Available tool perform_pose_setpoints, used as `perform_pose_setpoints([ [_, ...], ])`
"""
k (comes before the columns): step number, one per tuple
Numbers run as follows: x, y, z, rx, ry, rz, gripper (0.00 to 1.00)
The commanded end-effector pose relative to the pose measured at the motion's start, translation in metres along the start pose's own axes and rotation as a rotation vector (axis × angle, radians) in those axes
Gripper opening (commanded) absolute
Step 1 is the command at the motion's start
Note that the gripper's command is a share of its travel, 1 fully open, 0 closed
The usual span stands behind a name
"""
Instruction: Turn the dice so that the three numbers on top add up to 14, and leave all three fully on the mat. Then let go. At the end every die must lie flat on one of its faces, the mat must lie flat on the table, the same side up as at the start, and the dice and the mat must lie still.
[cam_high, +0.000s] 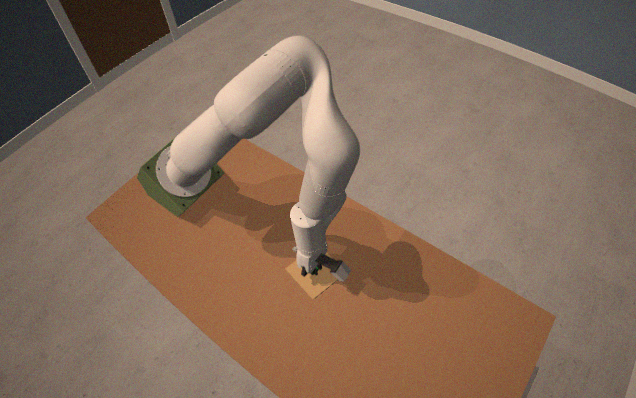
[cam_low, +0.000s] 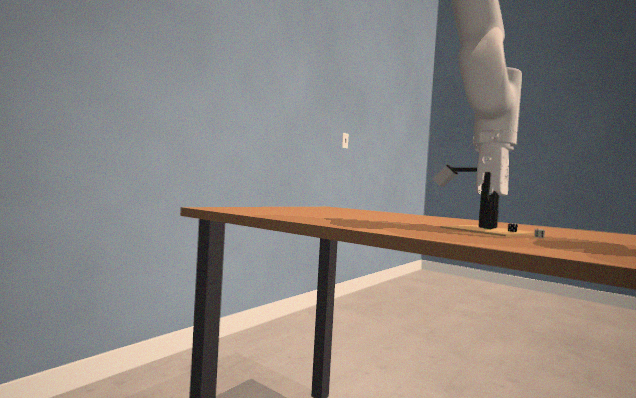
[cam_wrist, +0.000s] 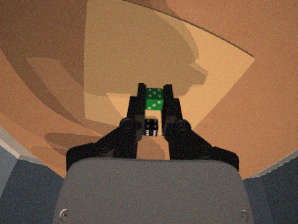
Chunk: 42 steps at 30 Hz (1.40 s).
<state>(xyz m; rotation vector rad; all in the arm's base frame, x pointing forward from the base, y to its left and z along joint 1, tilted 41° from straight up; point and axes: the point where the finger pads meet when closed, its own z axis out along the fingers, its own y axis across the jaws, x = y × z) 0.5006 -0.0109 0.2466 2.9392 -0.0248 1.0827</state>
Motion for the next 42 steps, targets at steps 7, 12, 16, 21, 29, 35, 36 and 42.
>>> perform_pose_setpoints([
  [7,0.0005,-0.0003,-0.0002,-0.017,0.001,0.0,0.11],
  [12,0.0005,-0.0003,-0.0002,-0.017,0.001,0.0,0.11],
  [16,0.0005,-0.0003,-0.0002,-0.017,0.001,0.0,0.11],
  [21,0.0005,-0.0003,-0.0002,-0.017,0.001,0.0,0.11],
  [29,0.0005,-0.0003,-0.0002,-0.017,0.001,0.0,0.15],
  [35,0.0005,-0.0003,-0.0002,-0.017,0.001,0.0,0.23],
  [36,0.0005,-0.0003,-0.0002,-0.017,0.001,0.0,0.23],
  [42,0.0005,-0.0003,-0.0002,-0.017,0.001,0.0,0.31],
])
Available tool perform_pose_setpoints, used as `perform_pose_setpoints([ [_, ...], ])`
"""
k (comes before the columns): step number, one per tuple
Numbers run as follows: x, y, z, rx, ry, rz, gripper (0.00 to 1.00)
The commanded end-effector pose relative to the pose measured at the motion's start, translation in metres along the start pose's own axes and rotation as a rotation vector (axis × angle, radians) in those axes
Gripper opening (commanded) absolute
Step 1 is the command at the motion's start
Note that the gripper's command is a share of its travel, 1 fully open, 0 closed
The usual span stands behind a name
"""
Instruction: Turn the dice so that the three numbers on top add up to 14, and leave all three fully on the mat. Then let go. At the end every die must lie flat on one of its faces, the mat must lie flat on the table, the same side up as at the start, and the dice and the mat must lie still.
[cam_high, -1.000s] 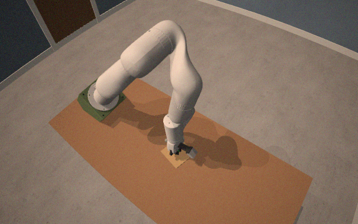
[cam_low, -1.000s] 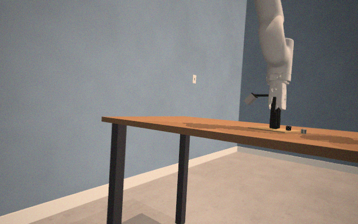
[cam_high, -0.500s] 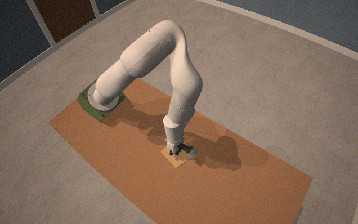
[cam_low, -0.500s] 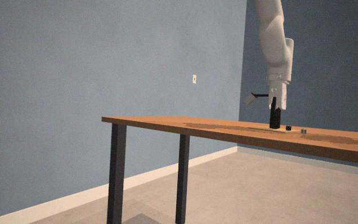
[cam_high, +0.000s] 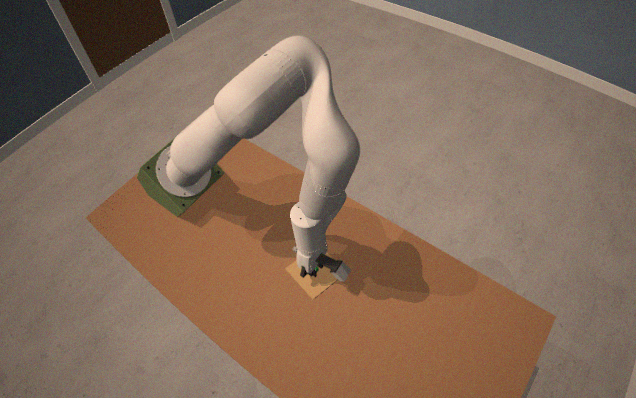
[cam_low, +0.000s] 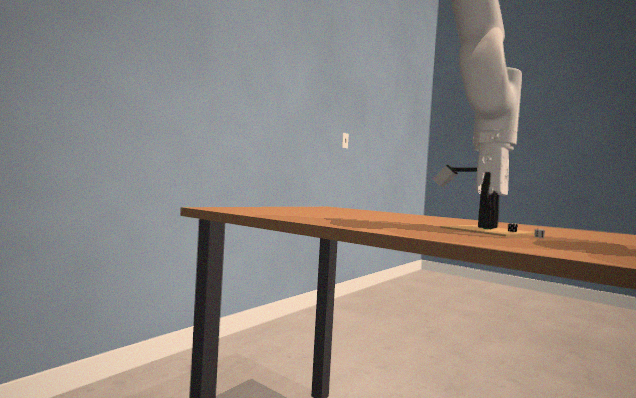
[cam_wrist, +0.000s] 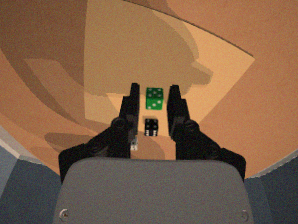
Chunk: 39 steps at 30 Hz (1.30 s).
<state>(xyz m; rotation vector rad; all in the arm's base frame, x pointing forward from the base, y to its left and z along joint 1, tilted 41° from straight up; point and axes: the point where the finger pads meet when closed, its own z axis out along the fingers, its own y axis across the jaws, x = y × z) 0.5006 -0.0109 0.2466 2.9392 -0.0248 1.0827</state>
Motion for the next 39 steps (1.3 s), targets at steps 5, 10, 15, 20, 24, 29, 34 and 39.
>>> perform_pose_setpoints([
  [5,0.0,0.0,0.0,-0.017,0.001,0.0,0.31],
  [10,0.0,0.0,-0.002,-0.017,0.001,0.0,0.31],
  [15,0.0,0.0,-0.01,-0.017,0.001,0.0,0.31],
  [20,0.0,-0.001,-0.046,-0.017,0.001,0.0,0.31],
  [24,0.0,-0.001,-0.072,-0.017,0.001,0.0,0.31],
  [29,0.0,-0.002,-0.081,-0.017,0.001,0.0,0.31],
  [34,0.0,-0.002,-0.087,-0.017,0.001,0.0,0.31],
  [39,0.0,-0.002,-0.09,-0.017,0.001,0.0,0.31],
])
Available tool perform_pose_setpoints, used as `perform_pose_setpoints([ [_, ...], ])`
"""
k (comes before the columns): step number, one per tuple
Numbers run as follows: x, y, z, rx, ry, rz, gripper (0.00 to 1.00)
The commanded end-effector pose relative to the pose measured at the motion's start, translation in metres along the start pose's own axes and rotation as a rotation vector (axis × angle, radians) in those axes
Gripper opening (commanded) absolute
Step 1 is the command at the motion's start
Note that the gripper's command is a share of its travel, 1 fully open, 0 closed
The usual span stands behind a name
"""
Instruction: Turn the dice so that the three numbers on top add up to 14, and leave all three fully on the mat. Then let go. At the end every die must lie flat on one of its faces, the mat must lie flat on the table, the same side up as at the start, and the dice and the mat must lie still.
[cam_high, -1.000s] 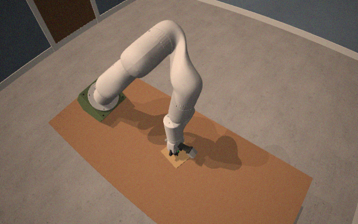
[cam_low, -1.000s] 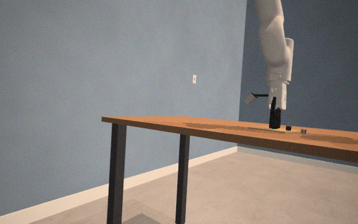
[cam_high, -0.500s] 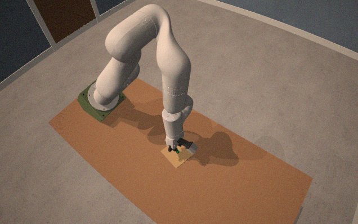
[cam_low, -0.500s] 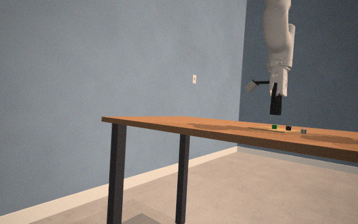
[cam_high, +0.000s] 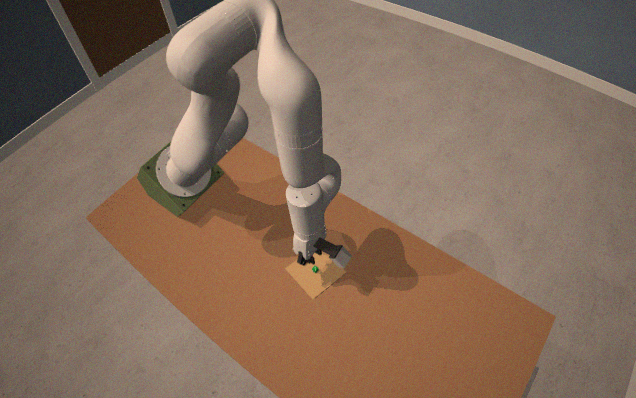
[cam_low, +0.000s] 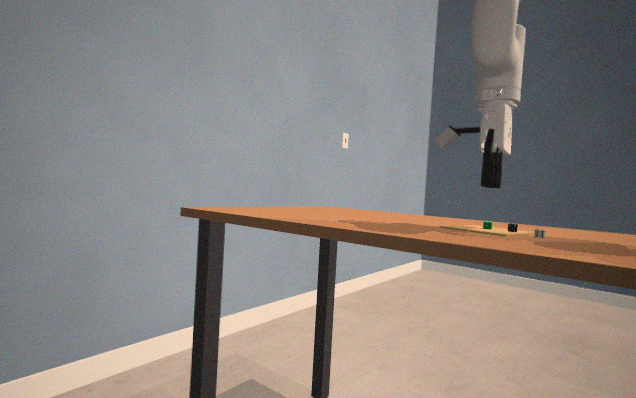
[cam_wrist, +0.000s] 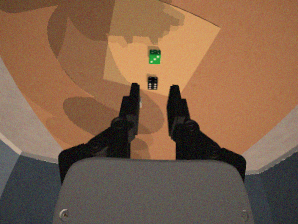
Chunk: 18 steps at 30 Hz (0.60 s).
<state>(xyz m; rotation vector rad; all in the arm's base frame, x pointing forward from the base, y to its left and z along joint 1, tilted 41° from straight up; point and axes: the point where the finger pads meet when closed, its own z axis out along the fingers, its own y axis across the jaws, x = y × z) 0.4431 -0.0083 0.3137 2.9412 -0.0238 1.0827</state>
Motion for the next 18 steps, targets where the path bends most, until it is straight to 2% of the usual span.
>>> perform_pose_setpoints([
  [1,0.0007,-0.0004,-0.0015,-0.019,0.001,0.0,0.31],
  [4,0.0007,-0.0005,-0.0017,-0.019,0.001,0.0,0.31],
  [5,0.0007,-0.0005,-0.0017,-0.019,0.001,0.0,1.0],
  [18,0.0007,-0.0005,-0.0017,-0.019,0.001,0.0,1.0],
])
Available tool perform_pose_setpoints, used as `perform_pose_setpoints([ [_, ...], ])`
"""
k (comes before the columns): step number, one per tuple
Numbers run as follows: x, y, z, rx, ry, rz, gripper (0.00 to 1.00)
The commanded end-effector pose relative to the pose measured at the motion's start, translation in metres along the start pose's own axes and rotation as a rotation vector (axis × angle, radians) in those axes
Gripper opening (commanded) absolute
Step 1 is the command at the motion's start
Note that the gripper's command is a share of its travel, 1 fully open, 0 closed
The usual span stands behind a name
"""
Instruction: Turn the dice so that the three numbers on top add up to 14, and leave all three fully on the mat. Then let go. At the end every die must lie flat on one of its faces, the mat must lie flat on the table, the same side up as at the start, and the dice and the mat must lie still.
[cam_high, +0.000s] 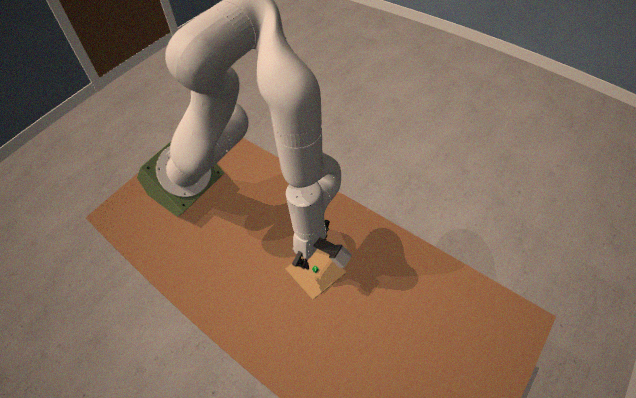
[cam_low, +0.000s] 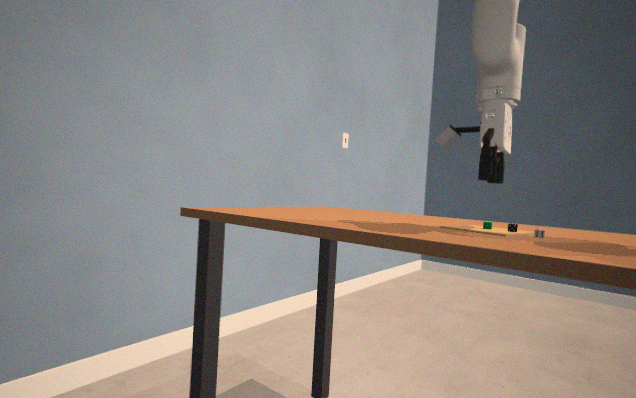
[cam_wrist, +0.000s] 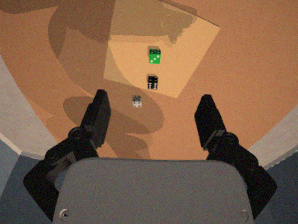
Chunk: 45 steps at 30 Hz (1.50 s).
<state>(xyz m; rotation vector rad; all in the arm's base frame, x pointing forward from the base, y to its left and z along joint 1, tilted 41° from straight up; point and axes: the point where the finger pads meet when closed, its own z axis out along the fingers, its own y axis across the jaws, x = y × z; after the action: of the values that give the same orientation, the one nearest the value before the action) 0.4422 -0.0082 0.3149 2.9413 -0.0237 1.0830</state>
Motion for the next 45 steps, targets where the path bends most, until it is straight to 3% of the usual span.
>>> perform_pose_setpoints([
  [1,0.001,0.0,0.0,-0.019,0.001,0.0,1.0],
  [25,0.0,-0.001,0.0,0.004,0.001,-0.08,1.0],
  [40,-0.006,-0.009,0.002,0.026,0.004,-0.441,1.0],
  [45,-0.011,-0.015,0.003,0.045,0.006,-0.674,1.0],
])
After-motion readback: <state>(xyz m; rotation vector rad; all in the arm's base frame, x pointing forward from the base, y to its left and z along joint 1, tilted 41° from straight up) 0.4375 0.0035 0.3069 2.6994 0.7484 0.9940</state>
